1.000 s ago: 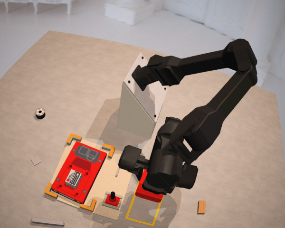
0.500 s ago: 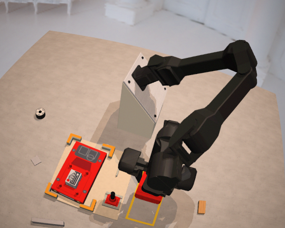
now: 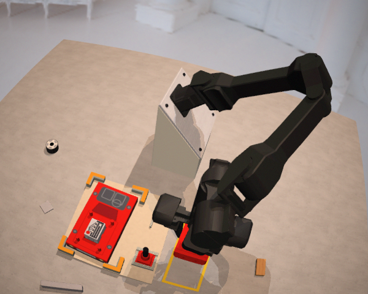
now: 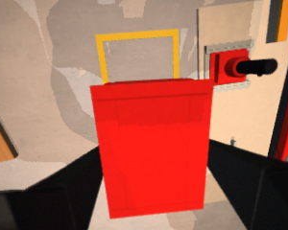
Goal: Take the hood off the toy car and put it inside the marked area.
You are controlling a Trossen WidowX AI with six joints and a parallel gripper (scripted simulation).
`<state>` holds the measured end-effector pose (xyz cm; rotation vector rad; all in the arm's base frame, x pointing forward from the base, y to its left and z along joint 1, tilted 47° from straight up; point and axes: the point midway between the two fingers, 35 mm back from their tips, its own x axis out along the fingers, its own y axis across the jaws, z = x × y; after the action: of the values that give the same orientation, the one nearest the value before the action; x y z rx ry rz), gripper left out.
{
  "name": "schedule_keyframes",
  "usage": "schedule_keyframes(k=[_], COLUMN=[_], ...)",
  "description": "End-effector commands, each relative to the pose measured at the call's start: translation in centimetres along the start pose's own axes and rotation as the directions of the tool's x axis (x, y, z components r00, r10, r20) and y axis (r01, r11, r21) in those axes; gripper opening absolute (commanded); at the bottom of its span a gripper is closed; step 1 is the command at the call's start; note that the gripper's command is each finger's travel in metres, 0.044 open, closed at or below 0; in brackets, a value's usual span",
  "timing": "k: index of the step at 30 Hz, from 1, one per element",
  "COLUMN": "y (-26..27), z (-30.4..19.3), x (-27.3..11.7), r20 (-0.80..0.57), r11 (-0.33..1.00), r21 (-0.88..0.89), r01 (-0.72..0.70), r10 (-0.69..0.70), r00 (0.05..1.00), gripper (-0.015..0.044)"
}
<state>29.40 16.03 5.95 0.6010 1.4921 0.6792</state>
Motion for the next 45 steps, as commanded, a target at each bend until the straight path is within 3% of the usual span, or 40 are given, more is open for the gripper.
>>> schedule_keyframes(k=[1, 45], y=[-0.1, 0.0], z=[0.0, -0.2], x=[0.3, 3.0], r20=[0.000, 0.000], r11=[1.000, 1.000], r21=[0.004, 0.004], r01=[0.004, 0.001], r10=[-0.004, -0.001], r00=[1.000, 1.000], gripper=[0.0000, 0.0000])
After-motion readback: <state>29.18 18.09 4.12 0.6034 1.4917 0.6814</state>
